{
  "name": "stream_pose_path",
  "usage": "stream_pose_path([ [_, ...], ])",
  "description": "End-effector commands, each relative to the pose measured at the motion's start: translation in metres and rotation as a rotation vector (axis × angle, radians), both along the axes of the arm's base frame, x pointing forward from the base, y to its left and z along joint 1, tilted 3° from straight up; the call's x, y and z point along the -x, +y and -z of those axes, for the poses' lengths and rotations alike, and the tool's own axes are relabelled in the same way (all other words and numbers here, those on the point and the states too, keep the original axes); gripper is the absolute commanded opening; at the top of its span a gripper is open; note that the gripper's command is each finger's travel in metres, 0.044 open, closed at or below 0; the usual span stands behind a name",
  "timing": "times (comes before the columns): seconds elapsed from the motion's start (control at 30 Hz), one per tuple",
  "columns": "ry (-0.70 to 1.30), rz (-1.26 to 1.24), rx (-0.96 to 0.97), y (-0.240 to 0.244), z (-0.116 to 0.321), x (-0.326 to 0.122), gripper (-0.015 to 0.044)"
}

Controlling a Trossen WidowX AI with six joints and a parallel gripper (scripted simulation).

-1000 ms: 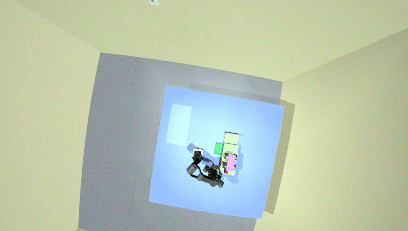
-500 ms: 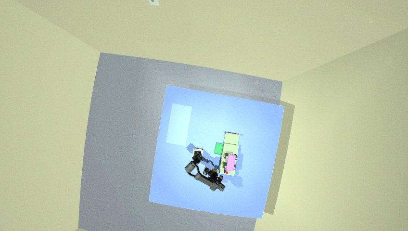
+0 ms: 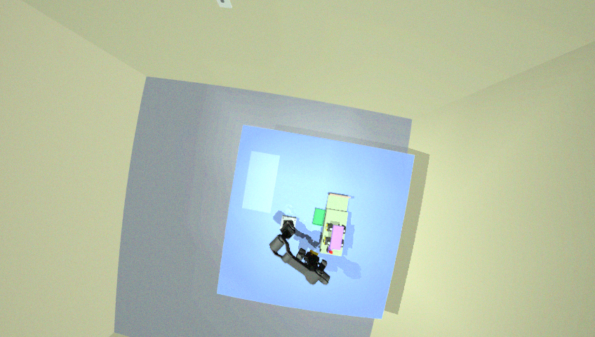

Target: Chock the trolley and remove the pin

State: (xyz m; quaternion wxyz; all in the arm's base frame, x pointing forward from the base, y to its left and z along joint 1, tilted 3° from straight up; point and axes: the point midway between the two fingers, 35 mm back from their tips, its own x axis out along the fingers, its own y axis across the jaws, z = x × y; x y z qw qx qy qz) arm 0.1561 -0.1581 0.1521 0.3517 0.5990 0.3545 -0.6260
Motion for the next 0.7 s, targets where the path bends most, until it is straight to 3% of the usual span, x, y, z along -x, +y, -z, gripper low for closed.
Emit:
stream_pose_path([
  [0.0, -0.006, 0.005, -0.003, 0.001, -0.012, -0.0023, 0.0],
  [0.27, -0.005, -0.018, -0.004, 0.0011, -0.0139, -0.0026, 0.0],
  [0.67, 0.0, -0.419, -0.014, 0.0012, -0.0139, -0.0026, 0.0],
])
